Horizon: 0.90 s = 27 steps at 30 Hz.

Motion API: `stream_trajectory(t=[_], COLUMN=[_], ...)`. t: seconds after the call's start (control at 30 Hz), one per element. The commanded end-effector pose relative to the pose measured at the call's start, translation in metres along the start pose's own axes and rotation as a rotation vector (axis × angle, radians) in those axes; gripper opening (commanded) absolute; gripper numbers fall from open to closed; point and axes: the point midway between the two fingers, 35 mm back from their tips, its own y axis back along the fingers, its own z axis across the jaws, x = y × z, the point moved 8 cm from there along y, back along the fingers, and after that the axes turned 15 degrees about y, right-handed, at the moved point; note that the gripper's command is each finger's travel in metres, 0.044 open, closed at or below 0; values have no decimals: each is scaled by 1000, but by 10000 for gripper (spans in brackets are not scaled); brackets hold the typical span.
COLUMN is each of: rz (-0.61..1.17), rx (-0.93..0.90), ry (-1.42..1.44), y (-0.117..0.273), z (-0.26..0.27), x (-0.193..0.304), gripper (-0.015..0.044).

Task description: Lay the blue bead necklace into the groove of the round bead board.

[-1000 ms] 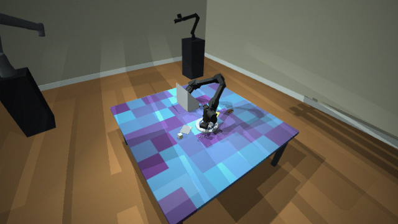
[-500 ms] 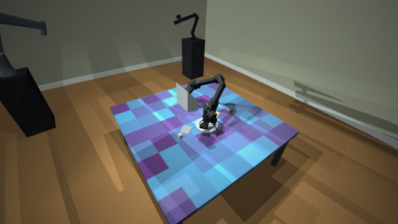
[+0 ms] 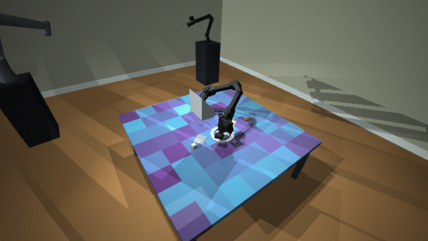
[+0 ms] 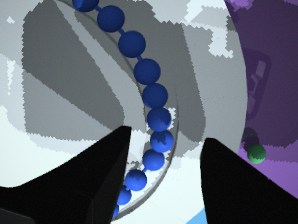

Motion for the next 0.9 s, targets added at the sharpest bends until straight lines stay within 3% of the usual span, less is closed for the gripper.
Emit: stream_trajectory(t=[0.0, 0.23, 0.87], rz=[0, 1, -1], rx=[1, -2, -6], ry=[0, -6, -2], y=[0, 2, 7], z=[0, 0, 0], x=[0, 0, 0], gripper=[262, 440, 440])
